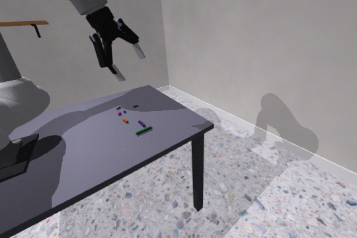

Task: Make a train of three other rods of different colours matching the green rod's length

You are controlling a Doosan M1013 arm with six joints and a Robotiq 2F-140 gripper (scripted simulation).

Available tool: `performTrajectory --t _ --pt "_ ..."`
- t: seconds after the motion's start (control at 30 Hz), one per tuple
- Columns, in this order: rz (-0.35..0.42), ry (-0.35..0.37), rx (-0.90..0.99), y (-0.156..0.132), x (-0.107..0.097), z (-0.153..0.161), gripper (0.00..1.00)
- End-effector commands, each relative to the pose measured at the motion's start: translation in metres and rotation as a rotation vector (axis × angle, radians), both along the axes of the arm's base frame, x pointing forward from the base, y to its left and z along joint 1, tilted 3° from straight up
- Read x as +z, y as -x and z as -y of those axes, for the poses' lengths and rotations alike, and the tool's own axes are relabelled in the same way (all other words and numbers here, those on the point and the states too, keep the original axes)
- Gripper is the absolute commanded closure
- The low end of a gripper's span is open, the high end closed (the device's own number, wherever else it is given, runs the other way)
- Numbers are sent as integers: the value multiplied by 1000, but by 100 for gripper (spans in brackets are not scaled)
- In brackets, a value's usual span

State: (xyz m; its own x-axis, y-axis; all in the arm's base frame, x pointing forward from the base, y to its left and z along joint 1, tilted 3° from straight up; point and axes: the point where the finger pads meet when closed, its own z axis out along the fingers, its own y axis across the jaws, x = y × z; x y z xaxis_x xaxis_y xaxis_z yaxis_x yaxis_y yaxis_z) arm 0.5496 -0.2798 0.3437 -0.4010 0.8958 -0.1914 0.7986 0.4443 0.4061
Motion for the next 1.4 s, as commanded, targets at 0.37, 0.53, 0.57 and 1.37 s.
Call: performTrajectory --t 0.37,0.53,0.57,1.37 --pt "-81 173 504 -34 -57 -72 0" --pt "-107 241 721 -45 -80 -105 0" --pt "-112 254 763 -46 -84 -111 0" --pt "-167 516 1743 -62 -181 -258 0"
